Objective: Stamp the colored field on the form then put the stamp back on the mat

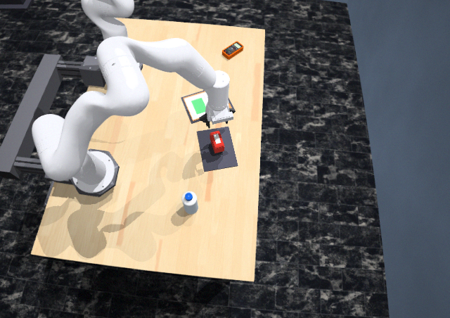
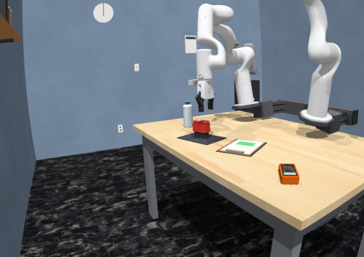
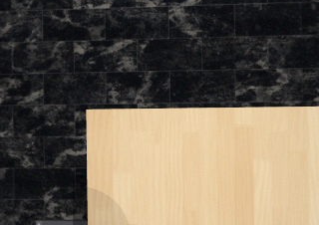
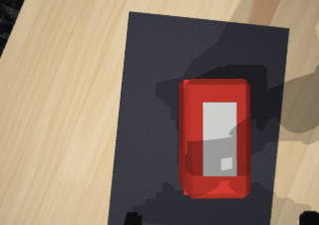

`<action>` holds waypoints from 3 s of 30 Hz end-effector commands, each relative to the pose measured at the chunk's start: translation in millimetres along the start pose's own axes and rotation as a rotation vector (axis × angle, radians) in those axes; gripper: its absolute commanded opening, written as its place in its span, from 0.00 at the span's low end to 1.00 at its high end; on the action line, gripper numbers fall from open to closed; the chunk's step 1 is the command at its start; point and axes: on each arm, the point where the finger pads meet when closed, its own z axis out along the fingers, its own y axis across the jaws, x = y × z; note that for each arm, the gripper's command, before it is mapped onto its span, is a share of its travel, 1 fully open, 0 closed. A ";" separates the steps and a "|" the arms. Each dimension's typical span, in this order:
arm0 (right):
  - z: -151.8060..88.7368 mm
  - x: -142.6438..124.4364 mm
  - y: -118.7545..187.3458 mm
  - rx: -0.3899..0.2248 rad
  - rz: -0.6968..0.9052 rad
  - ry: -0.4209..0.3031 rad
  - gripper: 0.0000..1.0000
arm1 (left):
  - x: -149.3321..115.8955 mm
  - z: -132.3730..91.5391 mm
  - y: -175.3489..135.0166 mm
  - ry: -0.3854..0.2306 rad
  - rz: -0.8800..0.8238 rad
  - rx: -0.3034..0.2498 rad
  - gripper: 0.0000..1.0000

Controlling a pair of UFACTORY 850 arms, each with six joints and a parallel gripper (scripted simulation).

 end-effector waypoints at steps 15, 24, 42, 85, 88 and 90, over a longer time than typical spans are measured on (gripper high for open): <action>5.4 43.9 12.2 0.007 0.000 -0.001 0.91 | 0.4 -0.8 0.0 0.002 0.000 0.000 1.00; 14.9 43.9 12.1 0.007 0.000 -0.001 0.91 | 0.4 -0.8 0.0 0.002 0.000 0.000 1.00; 80.0 43.8 11.8 0.007 0.000 -0.001 0.91 | 0.4 -0.8 0.0 0.002 0.000 0.000 1.00; 105.4 43.8 11.6 0.007 0.000 -0.001 0.32 | 0.4 -0.8 0.0 0.002 0.000 0.000 1.00; 105.4 43.8 11.6 0.007 0.000 -0.001 0.32 | 0.4 -0.8 0.0 0.002 0.000 0.000 1.00; 105.4 43.8 11.6 0.007 0.000 -0.001 0.32 | 0.4 -0.8 0.0 0.002 0.000 0.000 1.00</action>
